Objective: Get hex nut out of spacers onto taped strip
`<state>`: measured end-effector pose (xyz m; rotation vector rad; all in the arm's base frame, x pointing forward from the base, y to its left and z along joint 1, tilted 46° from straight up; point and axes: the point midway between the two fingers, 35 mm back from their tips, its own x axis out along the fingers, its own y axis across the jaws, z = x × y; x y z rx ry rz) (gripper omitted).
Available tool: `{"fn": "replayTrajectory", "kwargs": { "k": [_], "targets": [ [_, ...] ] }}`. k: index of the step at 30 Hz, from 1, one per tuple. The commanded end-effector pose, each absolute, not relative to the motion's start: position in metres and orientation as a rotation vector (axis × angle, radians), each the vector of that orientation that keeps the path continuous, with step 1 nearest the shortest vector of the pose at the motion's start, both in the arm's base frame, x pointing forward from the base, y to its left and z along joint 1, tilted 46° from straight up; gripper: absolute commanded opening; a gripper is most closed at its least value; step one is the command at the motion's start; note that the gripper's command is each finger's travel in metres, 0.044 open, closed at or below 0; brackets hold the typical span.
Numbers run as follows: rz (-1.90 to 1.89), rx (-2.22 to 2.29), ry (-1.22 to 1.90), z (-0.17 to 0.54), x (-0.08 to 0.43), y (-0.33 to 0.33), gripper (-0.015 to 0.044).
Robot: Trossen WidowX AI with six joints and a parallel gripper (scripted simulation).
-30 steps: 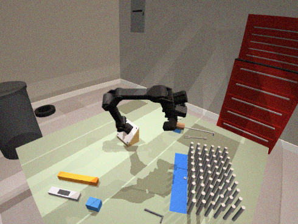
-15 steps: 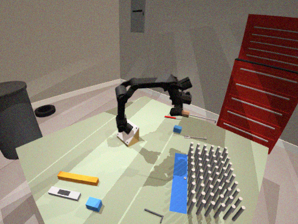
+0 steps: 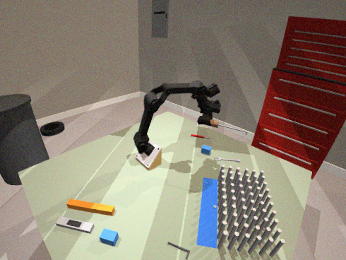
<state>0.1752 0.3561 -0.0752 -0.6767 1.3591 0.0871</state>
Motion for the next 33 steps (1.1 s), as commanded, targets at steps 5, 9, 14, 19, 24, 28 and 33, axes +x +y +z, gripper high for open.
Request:
{"fn": "replayTrajectory", "kwargs": {
  "k": [5,9,14,19,24,28,33],
  "targets": [
    [0.058,-0.646,1.321,-0.114,0.132,0.378,0.0000],
    [0.040,-0.638,1.306,-0.135,0.108,0.384,0.0000],
    [0.020,-0.626,1.287,-0.162,0.079,0.387,0.0000],
    [0.002,-0.617,1.267,-0.184,0.053,0.386,0.0000],
    [-0.001,-0.617,1.264,-0.188,0.050,0.386,0.0000],
    [-0.001,-0.616,1.264,-0.191,0.050,0.384,0.0000],
    [0.000,-0.616,1.264,-0.195,0.051,0.381,0.0000]
  ]
}}
